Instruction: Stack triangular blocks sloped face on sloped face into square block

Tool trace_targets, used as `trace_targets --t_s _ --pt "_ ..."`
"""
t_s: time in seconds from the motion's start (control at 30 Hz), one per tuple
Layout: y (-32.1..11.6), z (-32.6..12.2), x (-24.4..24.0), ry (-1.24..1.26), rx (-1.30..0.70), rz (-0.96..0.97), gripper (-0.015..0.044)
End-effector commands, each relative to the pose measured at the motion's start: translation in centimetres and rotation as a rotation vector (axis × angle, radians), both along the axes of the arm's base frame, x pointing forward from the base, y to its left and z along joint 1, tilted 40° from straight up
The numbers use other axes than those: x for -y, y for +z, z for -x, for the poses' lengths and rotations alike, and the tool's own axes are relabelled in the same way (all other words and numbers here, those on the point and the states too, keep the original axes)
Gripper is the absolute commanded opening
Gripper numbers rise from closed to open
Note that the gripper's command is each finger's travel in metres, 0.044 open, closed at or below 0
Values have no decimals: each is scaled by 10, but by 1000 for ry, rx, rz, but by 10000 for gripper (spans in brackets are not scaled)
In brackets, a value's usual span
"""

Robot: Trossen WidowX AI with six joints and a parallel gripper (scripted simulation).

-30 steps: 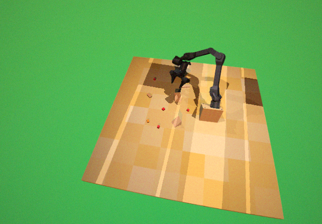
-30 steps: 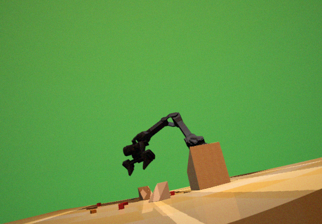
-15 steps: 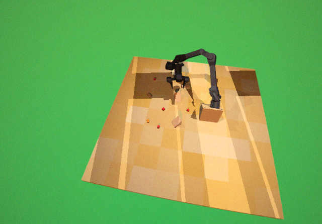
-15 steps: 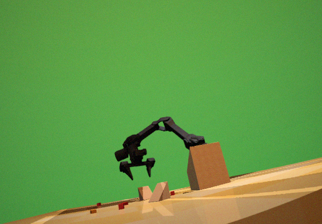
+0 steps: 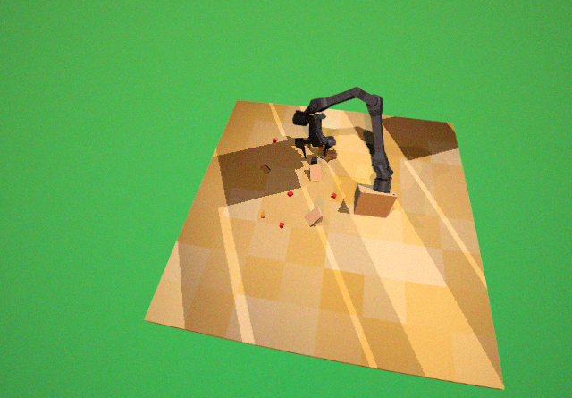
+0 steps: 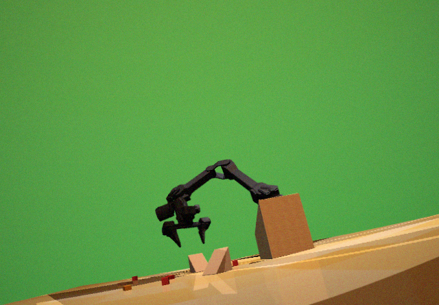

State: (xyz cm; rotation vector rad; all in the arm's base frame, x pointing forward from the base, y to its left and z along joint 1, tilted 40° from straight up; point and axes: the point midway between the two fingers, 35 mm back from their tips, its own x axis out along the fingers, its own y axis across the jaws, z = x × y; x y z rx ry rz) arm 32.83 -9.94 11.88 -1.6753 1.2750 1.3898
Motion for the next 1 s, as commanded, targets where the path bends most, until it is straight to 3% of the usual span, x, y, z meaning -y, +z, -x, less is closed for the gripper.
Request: trace_targets --t_s 0.0,0.97 --pt "-9 1 4 -2 -14 3 440" --pt "-54 -1 22 -3 -15 3 440"
